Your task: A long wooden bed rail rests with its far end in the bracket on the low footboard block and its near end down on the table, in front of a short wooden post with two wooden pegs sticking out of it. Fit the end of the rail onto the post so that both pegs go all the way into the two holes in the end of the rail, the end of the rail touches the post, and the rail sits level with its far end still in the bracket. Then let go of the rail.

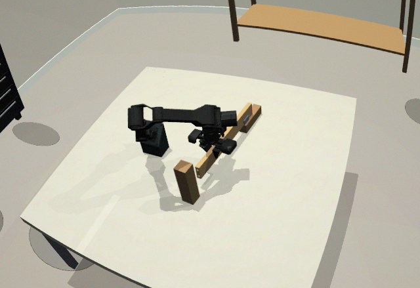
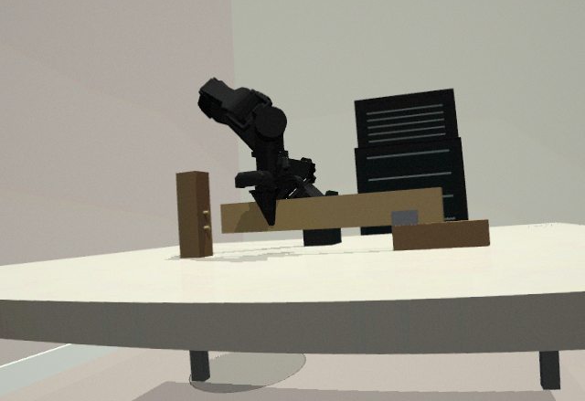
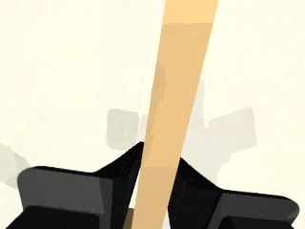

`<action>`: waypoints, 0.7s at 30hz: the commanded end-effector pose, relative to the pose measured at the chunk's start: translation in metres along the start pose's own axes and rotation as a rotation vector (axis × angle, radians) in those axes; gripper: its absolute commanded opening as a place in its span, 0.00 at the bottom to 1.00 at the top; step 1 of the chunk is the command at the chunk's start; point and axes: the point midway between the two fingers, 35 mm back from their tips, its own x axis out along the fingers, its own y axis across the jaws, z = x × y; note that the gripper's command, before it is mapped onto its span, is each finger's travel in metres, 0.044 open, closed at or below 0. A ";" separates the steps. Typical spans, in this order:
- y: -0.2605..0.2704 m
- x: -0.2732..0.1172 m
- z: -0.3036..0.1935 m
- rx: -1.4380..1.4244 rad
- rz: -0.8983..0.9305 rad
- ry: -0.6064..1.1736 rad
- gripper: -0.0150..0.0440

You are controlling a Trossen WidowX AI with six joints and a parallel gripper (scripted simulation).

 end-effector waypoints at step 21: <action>0.000 0.001 -0.006 -0.003 -0.003 -0.004 0.25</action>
